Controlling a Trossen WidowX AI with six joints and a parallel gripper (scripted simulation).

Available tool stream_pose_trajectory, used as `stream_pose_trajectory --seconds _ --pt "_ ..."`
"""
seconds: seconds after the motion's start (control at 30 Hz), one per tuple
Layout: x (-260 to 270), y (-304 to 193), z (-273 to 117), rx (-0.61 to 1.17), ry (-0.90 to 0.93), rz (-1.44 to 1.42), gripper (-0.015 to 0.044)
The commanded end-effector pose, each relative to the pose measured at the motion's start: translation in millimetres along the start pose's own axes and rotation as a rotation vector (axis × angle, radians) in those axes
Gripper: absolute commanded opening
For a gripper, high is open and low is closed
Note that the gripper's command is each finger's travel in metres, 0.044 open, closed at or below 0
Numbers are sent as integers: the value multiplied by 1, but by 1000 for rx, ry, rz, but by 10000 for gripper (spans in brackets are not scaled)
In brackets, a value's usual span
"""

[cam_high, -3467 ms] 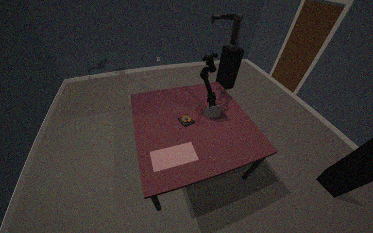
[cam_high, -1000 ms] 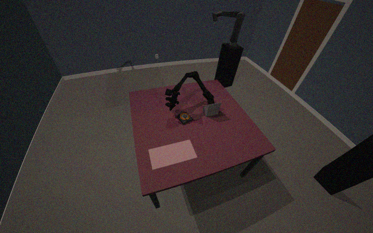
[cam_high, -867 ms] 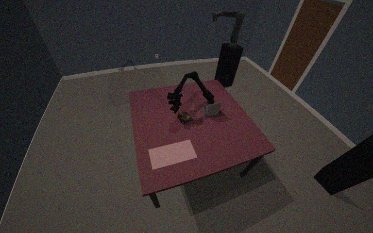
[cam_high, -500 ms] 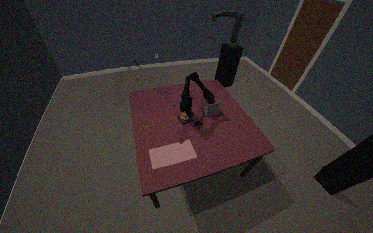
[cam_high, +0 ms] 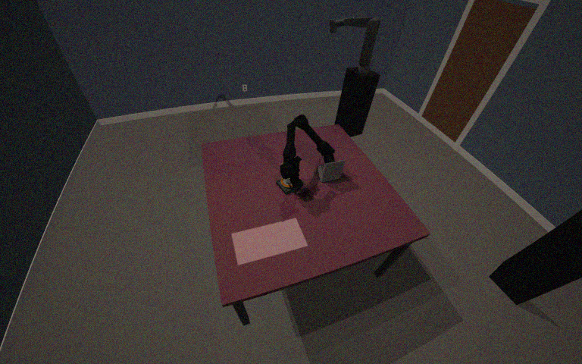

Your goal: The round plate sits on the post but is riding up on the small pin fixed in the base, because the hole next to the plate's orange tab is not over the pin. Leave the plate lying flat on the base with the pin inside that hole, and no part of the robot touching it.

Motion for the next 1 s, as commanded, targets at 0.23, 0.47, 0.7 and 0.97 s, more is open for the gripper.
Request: stream_pose_trajectory --seconds 0.23,0.47,0.7,0.97 --pt "1 2 10 -2 -5 -9 0" --pt "5 11 10 -2 -5 -9 0" --pt "5 20 10 -2 -5 -8 0" --pt "5 31 10 -3 -5 -8 0"
Point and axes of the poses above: the point midway between the two fingers, 35 mm back from their tips, its own z axis out along the fingers, its own x axis across the jaws, y = z × x, the point moved 9 cm from there along -z, back along the fingers, and after that the axes turned 12 degrees about z, right-handed, at the moved point
